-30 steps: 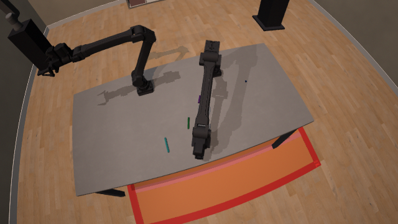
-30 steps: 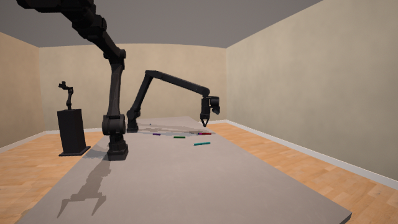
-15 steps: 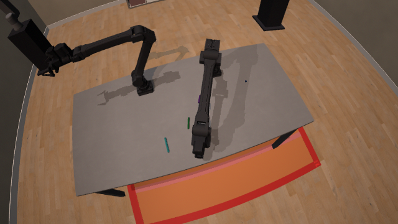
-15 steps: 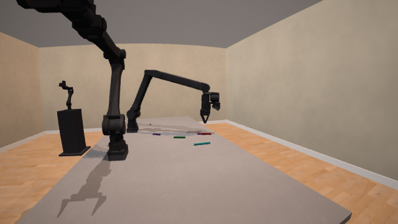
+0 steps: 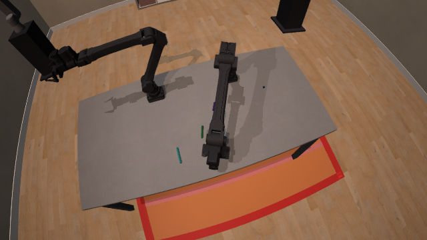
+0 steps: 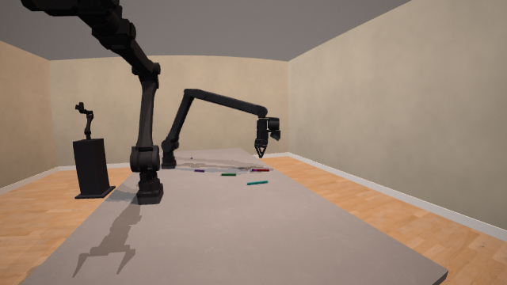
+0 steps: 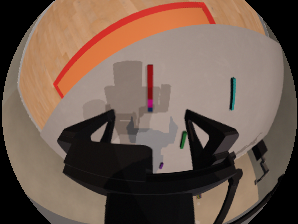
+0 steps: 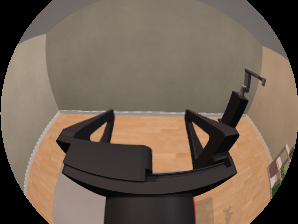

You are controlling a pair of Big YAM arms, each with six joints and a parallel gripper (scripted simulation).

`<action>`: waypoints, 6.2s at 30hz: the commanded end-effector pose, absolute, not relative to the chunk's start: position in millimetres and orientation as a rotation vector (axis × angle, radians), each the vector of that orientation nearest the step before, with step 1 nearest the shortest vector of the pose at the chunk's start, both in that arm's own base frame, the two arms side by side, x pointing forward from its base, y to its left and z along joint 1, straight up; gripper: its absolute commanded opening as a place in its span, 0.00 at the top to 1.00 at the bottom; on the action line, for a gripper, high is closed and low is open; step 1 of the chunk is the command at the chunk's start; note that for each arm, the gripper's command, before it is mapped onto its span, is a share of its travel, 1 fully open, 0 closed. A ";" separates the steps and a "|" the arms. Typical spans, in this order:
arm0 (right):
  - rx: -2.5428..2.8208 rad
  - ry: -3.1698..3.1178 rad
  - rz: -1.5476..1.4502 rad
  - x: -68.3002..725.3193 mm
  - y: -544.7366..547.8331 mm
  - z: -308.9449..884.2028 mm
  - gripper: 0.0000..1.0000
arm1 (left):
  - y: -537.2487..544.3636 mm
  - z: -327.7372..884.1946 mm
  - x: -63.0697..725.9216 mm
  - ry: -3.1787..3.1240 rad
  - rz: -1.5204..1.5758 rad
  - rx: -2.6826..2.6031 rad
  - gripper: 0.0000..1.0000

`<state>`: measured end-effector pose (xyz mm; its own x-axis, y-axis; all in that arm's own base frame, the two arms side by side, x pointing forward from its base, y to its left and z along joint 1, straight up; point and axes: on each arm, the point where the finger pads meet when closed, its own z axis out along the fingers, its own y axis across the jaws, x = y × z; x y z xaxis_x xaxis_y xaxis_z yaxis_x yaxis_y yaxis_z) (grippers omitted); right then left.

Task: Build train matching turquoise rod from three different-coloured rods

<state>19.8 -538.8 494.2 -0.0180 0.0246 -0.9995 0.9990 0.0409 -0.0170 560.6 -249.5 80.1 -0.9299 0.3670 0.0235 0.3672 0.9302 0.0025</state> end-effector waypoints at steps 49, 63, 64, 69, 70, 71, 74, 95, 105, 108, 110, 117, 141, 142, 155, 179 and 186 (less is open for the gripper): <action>1.185 1.224 -1.185 17.1 -544.6 500.5 0.00 | -256.9 146.2 584.4 -3.160 0.031 -0.621 0.00; 1.185 1.224 -1.185 17.1 -544.6 500.5 0.00 | -256.2 171.5 582.7 -3.161 0.031 -0.621 0.00; 1.185 1.224 -1.185 17.1 -544.6 500.5 0.00 | -256.1 173.8 582.5 -3.161 0.031 -0.621 0.00; 1.185 1.224 -1.185 17.1 -544.6 500.5 0.00 | -255.7 185.7 581.6 -3.161 0.031 -0.621 0.00; 1.185 1.224 -1.185 17.1 -544.6 500.5 0.00 | -255.6 188.1 581.4 -3.161 0.031 -0.621 0.00; 1.185 1.224 -1.185 17.1 -544.6 500.5 0.00 | -255.5 190.6 581.2 -3.161 0.031 -0.621 0.00; 1.185 1.224 -1.185 17.1 -544.6 500.5 0.00 | -255.5 193.0 581.1 -3.161 0.031 -0.621 0.00; 1.185 1.224 -1.185 17.1 -544.6 500.5 0.00 | -254.5 222.3 579.0 -3.155 0.029 -0.620 0.00; 1.185 1.224 -1.185 17.1 -544.6 500.5 0.00 | -254.5 222.3 579.0 -3.155 0.029 -0.620 0.00; 1.185 1.224 -1.185 17.1 -544.6 500.5 0.00 | -254.5 222.3 579.0 -3.155 0.029 -0.620 0.00; 1.185 1.224 -1.185 17.1 -544.6 500.5 0.00 | -254.5 222.3 579.0 -3.155 0.029 -0.620 0.00; 1.185 1.224 -1.185 17.1 -544.6 500.5 0.00 | -254.5 222.3 579.0 -3.155 0.029 -0.620 0.00; 1.185 1.224 -1.185 17.1 -544.6 500.5 0.00 | -254.5 222.3 579.0 -3.155 0.029 -0.620 0.00; 1.185 1.224 -1.185 17.1 -544.6 500.5 0.00 | -254.5 222.3 579.0 -3.155 0.029 -0.620 0.00; 1.185 1.224 -1.185 17.1 -544.6 500.5 0.00 | -254.5 222.3 579.0 -3.155 0.029 -0.620 0.00; 1.185 1.224 -1.185 17.1 -544.6 500.5 0.00 | -254.5 222.3 579.0 -3.155 0.029 -0.620 0.00; 1.185 1.224 -1.185 17.1 -544.6 500.5 0.00 | -254.5 222.3 579.0 -3.155 0.029 -0.620 0.00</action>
